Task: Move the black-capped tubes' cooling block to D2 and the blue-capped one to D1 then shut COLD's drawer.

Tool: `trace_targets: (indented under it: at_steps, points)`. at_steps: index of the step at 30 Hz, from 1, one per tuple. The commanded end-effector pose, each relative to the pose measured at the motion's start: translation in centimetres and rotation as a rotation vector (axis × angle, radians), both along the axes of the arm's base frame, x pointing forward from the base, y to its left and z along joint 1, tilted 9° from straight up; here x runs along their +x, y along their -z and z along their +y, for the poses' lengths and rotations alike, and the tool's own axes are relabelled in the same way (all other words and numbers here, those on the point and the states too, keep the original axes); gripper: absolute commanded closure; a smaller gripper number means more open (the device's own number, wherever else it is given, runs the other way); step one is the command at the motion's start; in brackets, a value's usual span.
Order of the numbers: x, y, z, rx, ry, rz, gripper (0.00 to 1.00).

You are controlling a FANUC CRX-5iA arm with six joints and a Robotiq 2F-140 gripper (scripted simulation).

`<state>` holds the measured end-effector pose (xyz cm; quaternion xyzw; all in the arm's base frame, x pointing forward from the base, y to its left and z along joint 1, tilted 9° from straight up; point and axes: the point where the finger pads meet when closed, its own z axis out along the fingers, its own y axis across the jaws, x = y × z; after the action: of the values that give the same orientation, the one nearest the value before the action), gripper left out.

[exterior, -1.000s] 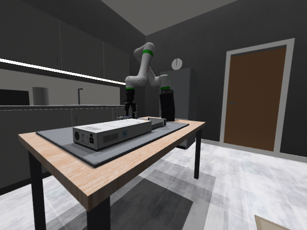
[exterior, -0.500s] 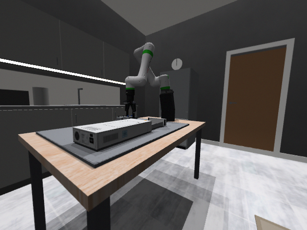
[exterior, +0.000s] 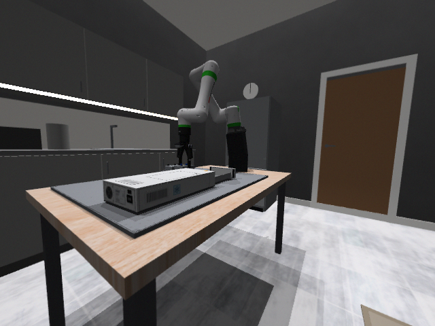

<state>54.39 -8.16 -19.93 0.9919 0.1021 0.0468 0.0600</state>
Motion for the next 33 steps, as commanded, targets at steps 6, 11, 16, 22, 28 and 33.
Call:
trace_targets:
  at_steps: [6, 11, 16, 22, 28, 33]
  points:
    - [0.10, 0.04, 0.00, 0.000, 0.000, -0.002, 0.90]
    - [0.11, 0.13, -0.01, 0.000, 0.000, -0.002, 0.90]
    - [0.11, 0.18, -0.02, 0.000, 0.000, -0.002, 0.90]
    - [0.12, 0.27, -0.03, 0.000, 0.000, -0.002, 0.90]
    - [0.13, 0.37, -0.04, 0.000, 0.000, -0.002, 0.90]
    - [0.14, 0.42, -0.05, 0.000, 0.000, -0.002, 0.90]
